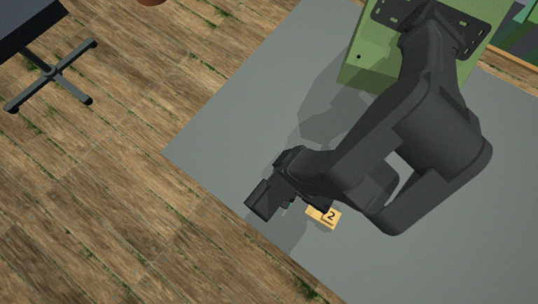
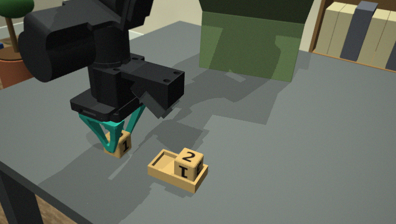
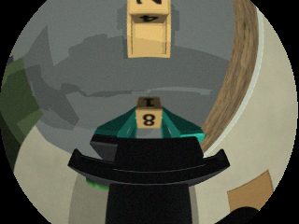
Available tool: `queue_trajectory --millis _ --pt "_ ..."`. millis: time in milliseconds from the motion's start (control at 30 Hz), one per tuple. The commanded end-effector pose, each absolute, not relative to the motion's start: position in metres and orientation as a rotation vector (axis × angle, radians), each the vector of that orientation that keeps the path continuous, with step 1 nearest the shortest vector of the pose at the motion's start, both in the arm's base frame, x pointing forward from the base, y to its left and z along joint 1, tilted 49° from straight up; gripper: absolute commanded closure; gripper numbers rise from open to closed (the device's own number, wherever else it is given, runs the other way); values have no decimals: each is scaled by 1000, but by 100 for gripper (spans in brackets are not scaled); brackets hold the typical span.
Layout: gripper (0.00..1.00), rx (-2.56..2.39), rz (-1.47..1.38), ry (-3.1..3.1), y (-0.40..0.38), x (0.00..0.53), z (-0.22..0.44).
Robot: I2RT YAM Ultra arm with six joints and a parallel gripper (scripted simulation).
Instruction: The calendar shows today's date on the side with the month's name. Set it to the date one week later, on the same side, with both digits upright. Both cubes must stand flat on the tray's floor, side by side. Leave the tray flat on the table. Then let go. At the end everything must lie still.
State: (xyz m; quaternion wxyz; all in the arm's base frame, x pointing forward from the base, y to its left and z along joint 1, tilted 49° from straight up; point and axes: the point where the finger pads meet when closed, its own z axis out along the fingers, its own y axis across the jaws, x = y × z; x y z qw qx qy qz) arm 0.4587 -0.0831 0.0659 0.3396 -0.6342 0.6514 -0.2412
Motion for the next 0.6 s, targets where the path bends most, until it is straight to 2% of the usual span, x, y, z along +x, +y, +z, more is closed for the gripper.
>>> queue_trajectory --millis 0,400,433,567 --pt "73 -1646 -636 1692 -84 460 69" --pt "73 -1646 -636 1692 -84 460 69" --pt "69 -1646 -636 1692 -84 460 69" --pt "65 -1646 -636 1692 -84 460 69"
